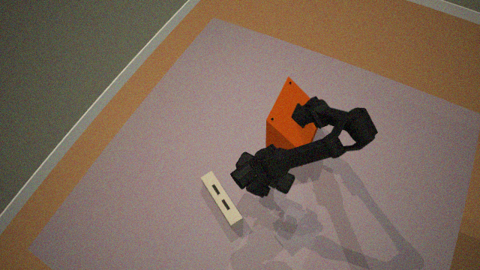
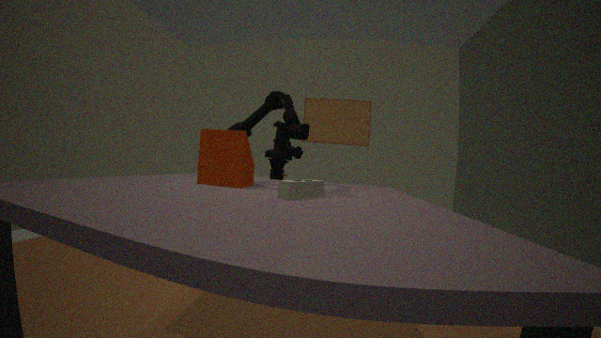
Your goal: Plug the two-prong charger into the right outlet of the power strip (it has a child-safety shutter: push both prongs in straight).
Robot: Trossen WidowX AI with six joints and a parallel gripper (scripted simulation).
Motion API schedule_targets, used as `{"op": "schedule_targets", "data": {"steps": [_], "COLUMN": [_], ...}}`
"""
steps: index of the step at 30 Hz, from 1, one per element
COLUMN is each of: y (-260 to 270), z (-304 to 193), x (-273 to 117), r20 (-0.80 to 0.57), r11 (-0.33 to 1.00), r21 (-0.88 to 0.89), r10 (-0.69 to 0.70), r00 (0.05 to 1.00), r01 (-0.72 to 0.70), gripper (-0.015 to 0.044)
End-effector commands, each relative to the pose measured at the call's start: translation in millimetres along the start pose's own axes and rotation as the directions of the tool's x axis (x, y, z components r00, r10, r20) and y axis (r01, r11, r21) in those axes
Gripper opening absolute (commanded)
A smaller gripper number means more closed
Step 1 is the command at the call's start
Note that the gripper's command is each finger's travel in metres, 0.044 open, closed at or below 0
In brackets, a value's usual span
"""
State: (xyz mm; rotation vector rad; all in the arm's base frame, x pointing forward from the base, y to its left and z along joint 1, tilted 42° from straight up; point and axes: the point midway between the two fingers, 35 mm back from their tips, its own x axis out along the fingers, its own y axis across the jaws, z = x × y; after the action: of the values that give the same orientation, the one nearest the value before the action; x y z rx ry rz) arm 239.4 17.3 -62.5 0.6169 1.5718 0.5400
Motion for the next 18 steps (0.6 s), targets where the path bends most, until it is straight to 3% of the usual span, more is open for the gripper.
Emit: {"op": "schedule_targets", "data": {"steps": [1, 18], "y": [-8.1, -36.1], "z": [3.6, 6.3], "x": [1.4, 13.6], "r20": [0.004, 0.006], "r11": [0.999, 0.977], "r21": [0.04, 0.214], "r10": [-0.004, 0.005], "r00": [1.0, 1.0], "r01": [0.004, -0.006], "gripper": [0.0, 0.0]}}
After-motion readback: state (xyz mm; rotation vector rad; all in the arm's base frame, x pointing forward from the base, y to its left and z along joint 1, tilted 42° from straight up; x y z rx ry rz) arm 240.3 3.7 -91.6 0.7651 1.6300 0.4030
